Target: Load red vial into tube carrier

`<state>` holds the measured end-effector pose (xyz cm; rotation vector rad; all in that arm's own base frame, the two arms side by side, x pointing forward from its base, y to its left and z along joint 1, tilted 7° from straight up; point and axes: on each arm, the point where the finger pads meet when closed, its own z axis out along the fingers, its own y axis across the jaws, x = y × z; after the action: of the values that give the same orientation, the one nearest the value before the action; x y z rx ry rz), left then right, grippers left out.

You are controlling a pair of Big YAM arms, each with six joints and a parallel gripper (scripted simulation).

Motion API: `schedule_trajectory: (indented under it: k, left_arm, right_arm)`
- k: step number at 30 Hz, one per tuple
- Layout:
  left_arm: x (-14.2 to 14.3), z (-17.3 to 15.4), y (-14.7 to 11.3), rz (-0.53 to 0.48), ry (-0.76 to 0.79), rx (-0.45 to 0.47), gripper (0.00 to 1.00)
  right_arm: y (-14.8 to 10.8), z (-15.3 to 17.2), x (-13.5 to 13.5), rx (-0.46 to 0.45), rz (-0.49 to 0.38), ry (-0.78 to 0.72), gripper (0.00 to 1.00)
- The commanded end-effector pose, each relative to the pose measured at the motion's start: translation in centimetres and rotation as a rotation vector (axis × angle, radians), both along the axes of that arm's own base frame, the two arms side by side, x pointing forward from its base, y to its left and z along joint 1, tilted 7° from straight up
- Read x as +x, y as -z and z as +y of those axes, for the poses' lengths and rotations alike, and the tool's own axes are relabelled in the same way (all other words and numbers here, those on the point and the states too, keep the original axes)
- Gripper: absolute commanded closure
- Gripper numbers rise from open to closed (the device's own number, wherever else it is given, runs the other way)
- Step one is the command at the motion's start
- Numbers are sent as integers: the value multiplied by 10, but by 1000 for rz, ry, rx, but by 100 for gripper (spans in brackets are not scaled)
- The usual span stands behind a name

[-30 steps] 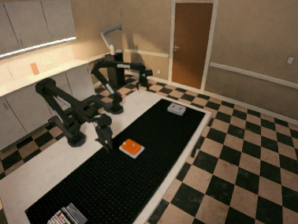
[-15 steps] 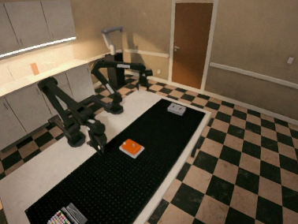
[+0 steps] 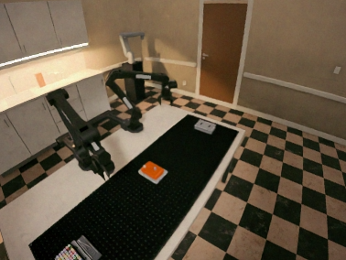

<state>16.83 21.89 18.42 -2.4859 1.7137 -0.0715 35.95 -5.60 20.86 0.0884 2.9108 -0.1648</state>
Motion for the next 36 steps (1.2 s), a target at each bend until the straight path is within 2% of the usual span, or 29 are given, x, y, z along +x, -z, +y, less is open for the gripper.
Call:
schedule_trajectory:
  k: [1,6,8,9,10,13,17,18,26,27,36]
  left_arm:
    - [5,7,-13,-20,0,28,0]
    - [5,7,-13,-20,0,28,0]
    - [5,7,-13,-20,0,28,0]
    - [5,7,-13,-20,0,28,0]
    - [5,7,-13,-20,0,28,0]
    - [5,7,-13,-20,0,28,0]
    - [5,7,-13,-20,0,28,0]
    - [5,7,-13,-20,0,28,0]
    - [5,7,-13,-20,0,28,0]
    - [16,11,-24,-26,48,46,0]
    - [41,-3,-29,-7,233,56,0]
  right_arm:
    - [-19,-6,8,10,17,-41,76]
    - [-26,-17,-7,54,84,-50,76]
    - [-40,-21,-17,46,54,-51,76]
    - [-23,-21,-31,56,96,-50,76]
    - [-21,-21,-33,57,100,-50,76]
    - [-12,-14,-28,63,131,-72,76]
    - [-12,-15,-26,59,120,-72,76]
    - [-24,-19,-23,52,86,-50,76]
    - [-24,-19,-23,52,86,-50,76]
    - [-24,-19,-23,52,86,-50,76]
    - [-24,-19,-23,52,86,-50,76]
